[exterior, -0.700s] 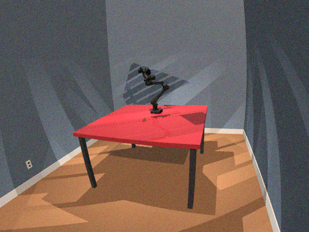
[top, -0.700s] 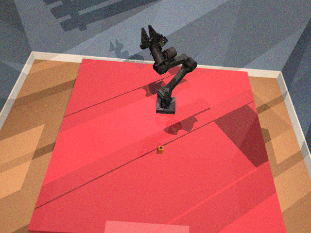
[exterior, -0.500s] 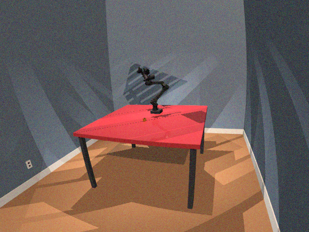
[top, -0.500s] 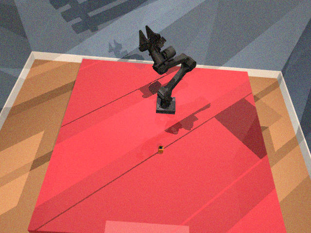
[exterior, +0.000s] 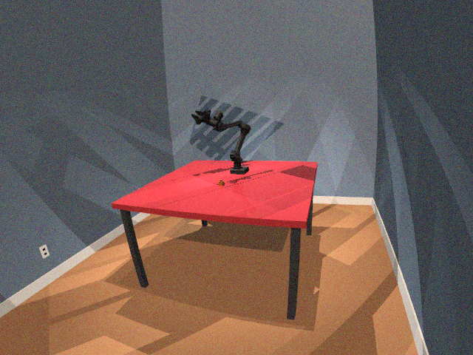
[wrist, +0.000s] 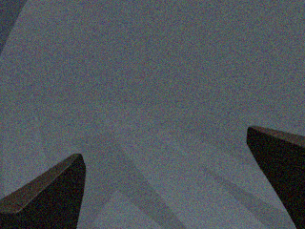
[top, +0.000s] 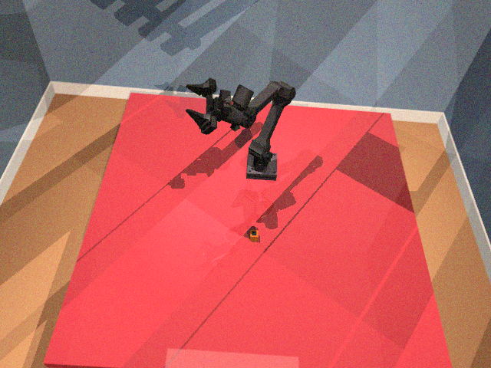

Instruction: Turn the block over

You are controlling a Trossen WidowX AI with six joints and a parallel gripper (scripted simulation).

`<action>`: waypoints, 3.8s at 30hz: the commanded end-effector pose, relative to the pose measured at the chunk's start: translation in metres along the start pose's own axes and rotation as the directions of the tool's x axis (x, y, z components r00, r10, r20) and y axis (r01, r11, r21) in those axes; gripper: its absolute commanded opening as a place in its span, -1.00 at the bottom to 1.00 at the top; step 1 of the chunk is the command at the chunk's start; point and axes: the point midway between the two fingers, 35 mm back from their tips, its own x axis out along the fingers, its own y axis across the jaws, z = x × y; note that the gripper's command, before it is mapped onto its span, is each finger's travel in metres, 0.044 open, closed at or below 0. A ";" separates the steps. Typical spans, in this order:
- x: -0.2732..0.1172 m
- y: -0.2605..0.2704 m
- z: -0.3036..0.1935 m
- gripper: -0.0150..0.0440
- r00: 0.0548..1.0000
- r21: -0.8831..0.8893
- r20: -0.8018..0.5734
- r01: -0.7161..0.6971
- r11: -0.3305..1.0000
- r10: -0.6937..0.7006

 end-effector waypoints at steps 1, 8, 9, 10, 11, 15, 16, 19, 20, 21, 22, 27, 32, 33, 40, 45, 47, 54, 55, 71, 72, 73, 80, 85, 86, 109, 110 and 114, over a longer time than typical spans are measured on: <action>0.002 0.040 -0.008 1.00 0.990 0.009 -0.044 -0.136 0.991 0.136; -0.019 0.146 -0.037 1.00 0.861 0.053 -0.184 -0.472 0.880 0.474; -0.025 0.160 -0.041 1.00 0.832 0.063 -0.203 -0.515 0.855 0.516; -0.032 0.174 -0.046 1.00 0.799 0.070 -0.226 -0.557 0.828 0.557; -0.040 0.188 -0.050 1.00 0.764 0.077 -0.248 -0.598 0.798 0.596; -0.078 0.240 -0.069 1.00 0.598 0.115 -0.337 -0.741 0.662 0.727; -0.087 0.250 -0.073 1.00 0.556 0.125 -0.357 -0.768 0.628 0.751; -0.111 0.271 -0.083 1.00 0.453 0.155 -0.406 -0.822 0.549 0.793; -0.121 0.278 -0.087 1.00 0.410 0.172 -0.430 -0.837 0.519 0.805; -0.134 0.287 -0.093 1.00 0.351 0.196 -0.460 -0.856 0.479 0.815; -0.148 0.294 -0.098 1.00 0.290 0.220 -0.491 -0.871 0.439 0.822; -0.219 0.317 -0.123 1.00 -0.018 0.349 -0.629 -0.900 0.261 0.777; -0.282 0.314 -0.144 1.00 -0.275 0.458 -0.733 -0.876 0.153 0.623; -0.293 0.310 -0.148 1.00 -0.320 0.478 -0.749 -0.867 0.138 0.581; -0.354 0.280 -0.158 1.00 -0.537 0.579 -0.798 -0.808 0.104 0.273; -0.356 0.280 -0.157 1.00 -0.541 0.582 -0.798 -0.807 0.104 0.264; -0.356 0.280 -0.157 1.00 -0.541 0.582 -0.798 -0.807 0.104 0.264; -0.370 0.287 -0.175 1.00 -0.541 0.582 -0.798 -0.807 0.104 0.264; -0.375 0.289 -0.182 1.00 -0.541 0.582 -0.798 -0.807 0.104 0.264; -0.388 0.295 -0.199 1.00 -0.542 0.582 -0.798 -0.807 0.104 0.264; -0.389 0.296 -0.200 1.00 -0.542 0.582 -0.798 -0.807 0.104 0.264; -0.390 0.296 -0.201 1.00 -0.542 0.582 -0.798 -0.807 0.104 0.264; -0.396 0.299 -0.210 1.00 -0.542 0.582 -0.798 -0.807 0.104 0.264; -0.400 0.301 -0.217 1.00 -0.542 0.582 -0.798 -0.807 0.104 0.263; -0.401 0.302 -0.218 1.00 -0.542 0.582 -0.798 -0.807 0.104 0.263; -0.404 0.302 -0.221 -0.23 -0.542 0.582 -0.798 -0.807 0.104 0.263; -0.404 0.302 -0.221 -0.25 -0.542 0.582 -0.798 -0.807 0.104 0.263; -0.404 0.302 -0.221 -0.34 -0.542 0.582 -0.798 -0.807 0.104 0.263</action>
